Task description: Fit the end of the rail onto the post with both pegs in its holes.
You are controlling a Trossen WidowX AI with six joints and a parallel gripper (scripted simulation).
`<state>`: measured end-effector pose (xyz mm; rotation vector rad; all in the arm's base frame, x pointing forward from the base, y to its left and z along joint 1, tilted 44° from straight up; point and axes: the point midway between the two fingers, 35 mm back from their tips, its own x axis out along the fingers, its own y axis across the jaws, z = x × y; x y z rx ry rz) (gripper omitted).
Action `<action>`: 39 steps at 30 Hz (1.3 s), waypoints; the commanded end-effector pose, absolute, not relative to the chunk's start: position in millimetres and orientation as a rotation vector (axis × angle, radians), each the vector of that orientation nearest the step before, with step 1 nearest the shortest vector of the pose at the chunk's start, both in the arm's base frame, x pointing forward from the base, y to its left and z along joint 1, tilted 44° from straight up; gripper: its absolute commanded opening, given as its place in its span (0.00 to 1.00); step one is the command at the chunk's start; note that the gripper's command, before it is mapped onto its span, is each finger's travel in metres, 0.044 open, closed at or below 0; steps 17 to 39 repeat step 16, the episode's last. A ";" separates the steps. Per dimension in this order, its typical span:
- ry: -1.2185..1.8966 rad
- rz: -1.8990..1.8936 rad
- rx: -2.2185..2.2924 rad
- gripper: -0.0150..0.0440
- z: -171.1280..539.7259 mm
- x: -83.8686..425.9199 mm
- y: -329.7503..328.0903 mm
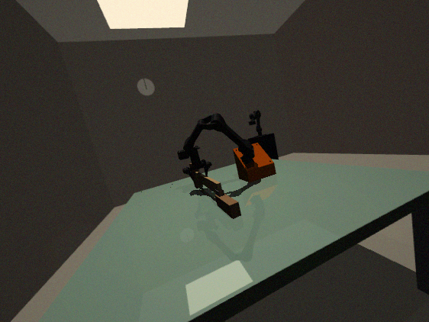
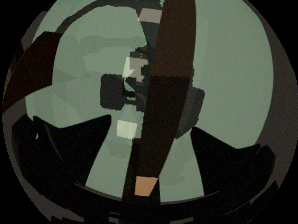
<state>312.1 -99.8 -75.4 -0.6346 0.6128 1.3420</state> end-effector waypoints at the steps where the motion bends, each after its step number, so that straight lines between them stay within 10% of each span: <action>1: 0.614 1.340 -0.638 1.00 -54.8 311.2 -99.1; 39: 0.615 1.338 -0.640 1.00 -33.9 309.3 -98.0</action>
